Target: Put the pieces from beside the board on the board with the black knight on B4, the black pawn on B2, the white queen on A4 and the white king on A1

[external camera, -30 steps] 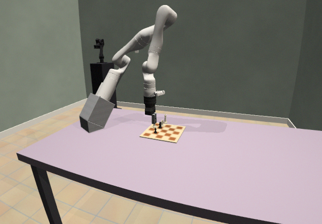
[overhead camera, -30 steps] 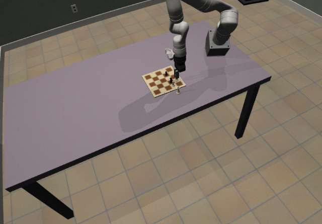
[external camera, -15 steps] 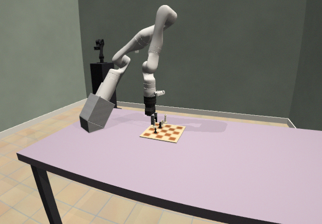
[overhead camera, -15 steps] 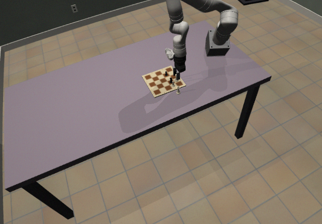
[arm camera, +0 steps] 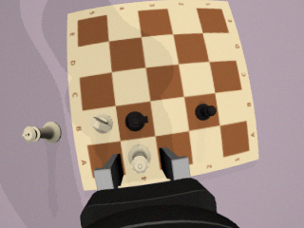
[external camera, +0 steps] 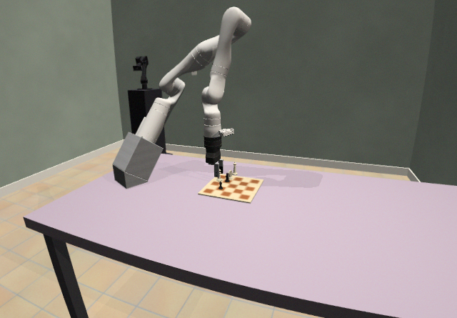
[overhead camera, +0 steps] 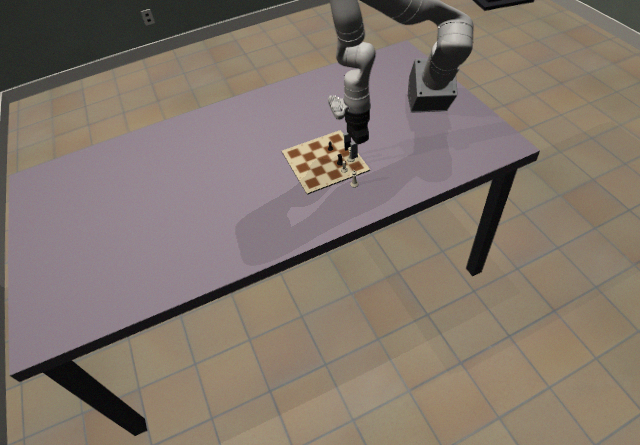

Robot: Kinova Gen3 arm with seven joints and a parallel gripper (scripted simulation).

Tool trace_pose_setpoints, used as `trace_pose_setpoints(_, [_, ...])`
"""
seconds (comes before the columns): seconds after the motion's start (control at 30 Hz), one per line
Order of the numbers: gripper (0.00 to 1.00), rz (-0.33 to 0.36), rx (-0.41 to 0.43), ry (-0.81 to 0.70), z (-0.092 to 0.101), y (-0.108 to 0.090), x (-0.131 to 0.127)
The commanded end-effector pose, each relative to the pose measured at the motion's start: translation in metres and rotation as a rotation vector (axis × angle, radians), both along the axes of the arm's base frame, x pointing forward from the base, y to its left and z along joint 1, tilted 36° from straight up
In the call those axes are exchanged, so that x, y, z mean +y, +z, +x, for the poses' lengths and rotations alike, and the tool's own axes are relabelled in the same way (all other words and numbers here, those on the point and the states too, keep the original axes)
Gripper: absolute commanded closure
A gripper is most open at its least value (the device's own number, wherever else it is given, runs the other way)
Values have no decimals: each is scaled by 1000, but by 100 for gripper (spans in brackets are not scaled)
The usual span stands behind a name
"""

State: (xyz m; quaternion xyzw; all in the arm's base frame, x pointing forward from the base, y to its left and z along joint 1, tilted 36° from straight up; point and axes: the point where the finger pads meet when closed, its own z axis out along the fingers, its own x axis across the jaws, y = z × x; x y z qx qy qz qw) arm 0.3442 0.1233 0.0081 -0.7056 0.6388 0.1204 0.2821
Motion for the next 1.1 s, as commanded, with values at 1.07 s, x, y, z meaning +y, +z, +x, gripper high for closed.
trace_pose_setpoints(1.07, [21,1,-3,-1,-6,35,-24])
